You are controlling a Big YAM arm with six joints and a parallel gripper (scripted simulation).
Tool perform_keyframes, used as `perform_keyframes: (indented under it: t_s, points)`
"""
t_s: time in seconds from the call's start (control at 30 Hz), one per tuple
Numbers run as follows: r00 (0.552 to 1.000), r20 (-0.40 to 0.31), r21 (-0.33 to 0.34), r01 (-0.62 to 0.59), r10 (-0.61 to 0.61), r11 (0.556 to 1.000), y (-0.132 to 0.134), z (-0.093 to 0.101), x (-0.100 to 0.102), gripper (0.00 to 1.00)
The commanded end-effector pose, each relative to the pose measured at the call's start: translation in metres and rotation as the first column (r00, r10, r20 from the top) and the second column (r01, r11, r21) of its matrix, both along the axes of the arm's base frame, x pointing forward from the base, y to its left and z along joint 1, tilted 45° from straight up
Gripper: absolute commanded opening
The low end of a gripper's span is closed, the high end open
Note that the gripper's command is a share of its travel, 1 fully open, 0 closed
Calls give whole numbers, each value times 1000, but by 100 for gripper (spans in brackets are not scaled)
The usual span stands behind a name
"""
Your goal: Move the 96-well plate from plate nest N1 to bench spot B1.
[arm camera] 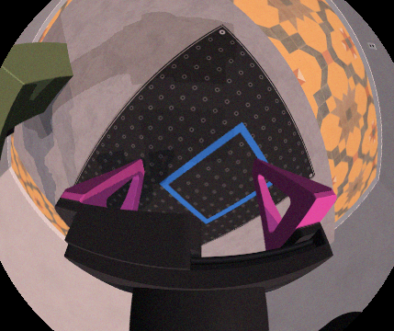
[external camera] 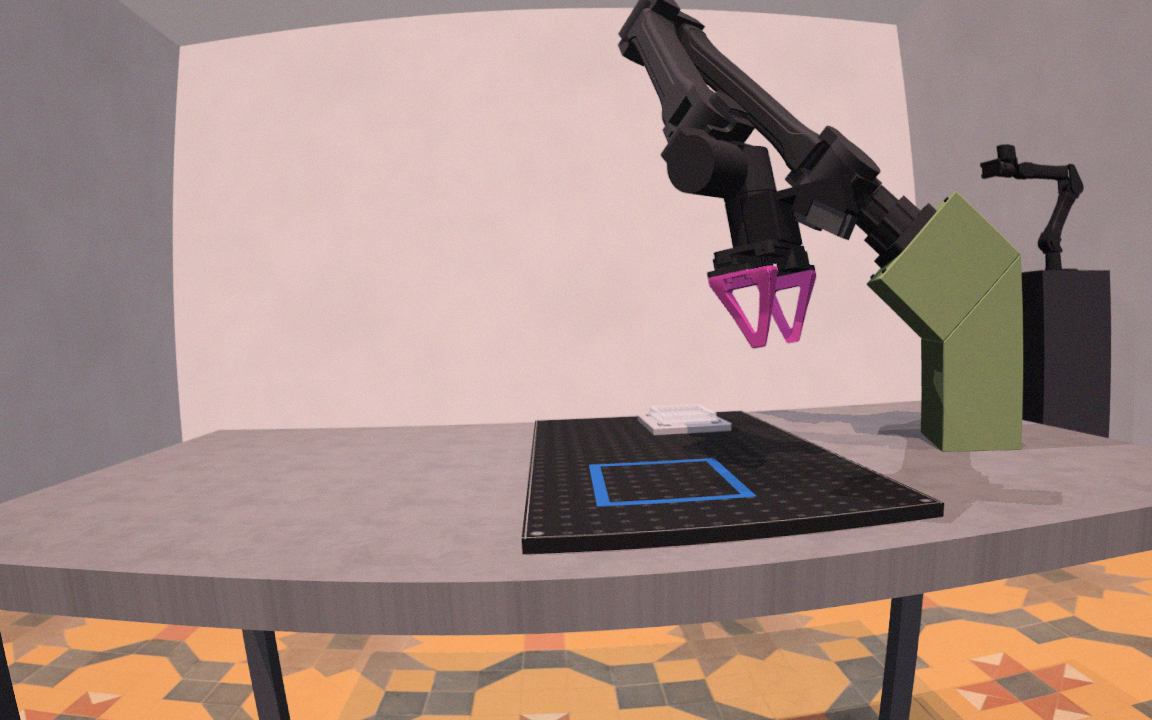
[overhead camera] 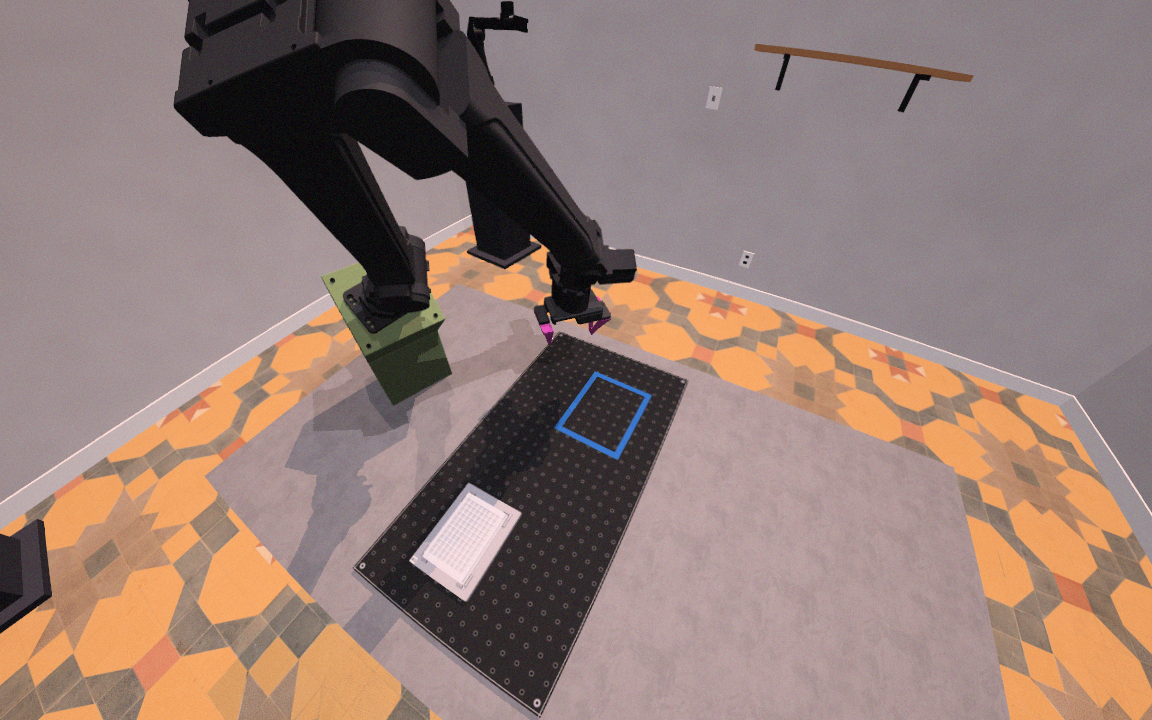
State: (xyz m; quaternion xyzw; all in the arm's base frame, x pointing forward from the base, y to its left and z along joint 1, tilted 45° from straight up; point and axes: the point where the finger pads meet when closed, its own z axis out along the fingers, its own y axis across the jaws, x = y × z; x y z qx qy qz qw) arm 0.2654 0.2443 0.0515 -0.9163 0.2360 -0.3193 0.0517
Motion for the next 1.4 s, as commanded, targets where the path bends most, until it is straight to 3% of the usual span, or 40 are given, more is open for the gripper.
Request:
perform_keyframes:
  t_s: [0.0, 0.53, 0.57, 0.7, 1.0, 1.1, 1.37]
  points:
    - [1000, 2, 4, -2, 2, 1000, 2, 2, 0, 100]
    - [1000, 2, 4, -2, 2, 1000, 2, 2, 0, 100]
    - [999, 13, 59, 42, -43, 997, -1, 9, 8, 100]
    - [989, -5, 132, 148, -149, 980, -17, 9, 21, 100]
    - [925, -65, 292, 377, -375, 879, -39, 11, 39, 100]
    - [914, -77, 302, 402, -399, 864, -39, 14, 40, 100]
    - [807, -156, 419, 576, -569, 702, -62, 16, 55, 100]
